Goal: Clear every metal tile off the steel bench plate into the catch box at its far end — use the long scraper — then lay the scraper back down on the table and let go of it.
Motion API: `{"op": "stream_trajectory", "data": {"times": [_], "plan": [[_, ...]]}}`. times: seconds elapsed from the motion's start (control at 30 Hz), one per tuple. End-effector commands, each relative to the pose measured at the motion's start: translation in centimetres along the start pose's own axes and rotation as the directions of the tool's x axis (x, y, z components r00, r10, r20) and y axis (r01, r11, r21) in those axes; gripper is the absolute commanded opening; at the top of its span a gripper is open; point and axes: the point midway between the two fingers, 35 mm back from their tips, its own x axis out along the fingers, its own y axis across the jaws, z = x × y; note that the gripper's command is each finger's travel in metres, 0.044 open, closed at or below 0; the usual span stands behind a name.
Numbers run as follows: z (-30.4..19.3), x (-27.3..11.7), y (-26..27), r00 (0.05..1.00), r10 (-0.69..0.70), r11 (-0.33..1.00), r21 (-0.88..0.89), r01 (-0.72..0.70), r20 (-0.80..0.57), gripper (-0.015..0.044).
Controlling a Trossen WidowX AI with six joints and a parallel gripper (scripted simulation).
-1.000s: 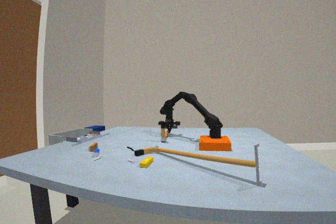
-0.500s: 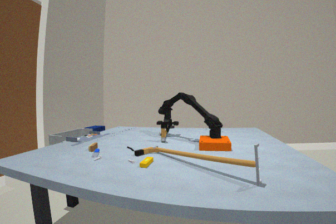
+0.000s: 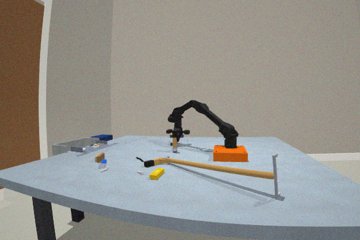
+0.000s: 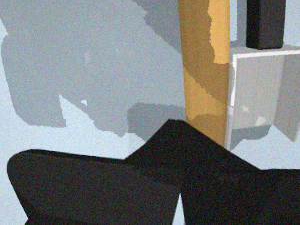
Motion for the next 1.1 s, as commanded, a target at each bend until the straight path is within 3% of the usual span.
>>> {"op": "stream_trajectory", "data": {"times": [0.0,0.7,1.07], "plan": [[0.5,0.5,-0.8,1.000,-0.004,1.000,-0.002,0.004,0.006,0.0000],[0.9,0.7,-2.4,1.000,-0.012,1.000,-0.002,0.012,0.003,0.0000],[0.3,-3.7,-1.9,0.999,-0.042,0.999,0.001,0.042,-0.029,0.0000]]}}
